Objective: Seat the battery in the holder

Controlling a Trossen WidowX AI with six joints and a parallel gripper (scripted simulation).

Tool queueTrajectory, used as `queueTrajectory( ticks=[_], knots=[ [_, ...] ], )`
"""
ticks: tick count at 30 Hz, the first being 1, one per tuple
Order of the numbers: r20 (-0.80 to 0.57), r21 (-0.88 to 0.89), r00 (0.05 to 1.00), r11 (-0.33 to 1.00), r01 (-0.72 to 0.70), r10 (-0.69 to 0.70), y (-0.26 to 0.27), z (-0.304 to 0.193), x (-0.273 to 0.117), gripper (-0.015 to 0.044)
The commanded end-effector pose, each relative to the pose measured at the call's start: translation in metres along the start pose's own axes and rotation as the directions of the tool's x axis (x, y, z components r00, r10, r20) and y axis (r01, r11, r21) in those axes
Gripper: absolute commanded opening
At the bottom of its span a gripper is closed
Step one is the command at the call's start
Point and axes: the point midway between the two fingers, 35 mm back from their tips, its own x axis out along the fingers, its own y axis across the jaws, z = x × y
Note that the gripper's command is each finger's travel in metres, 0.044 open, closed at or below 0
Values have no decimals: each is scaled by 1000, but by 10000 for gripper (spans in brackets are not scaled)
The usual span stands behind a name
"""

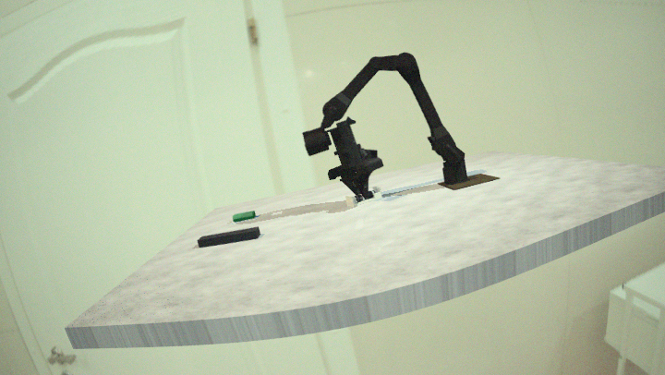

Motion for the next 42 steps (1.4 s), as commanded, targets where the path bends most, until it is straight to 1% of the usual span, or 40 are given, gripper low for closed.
queueTrajectory(
  ticks=[1,16,30,34,42],
  knots=[
    [-25,-6,1000,1000,2,-3,-1,-4,-1,59],
    [-16,-6,1000,1000,2,-2,-1,11,2,59],
    [-17,-7,1000,1000,3,-3,-1,11,2,59],
    [-17,-7,1000,1000,3,-3,-1,11,2,161],
    [-18,-5,1000,1000,4,-4,-1,12,-8,161]
  ],
)
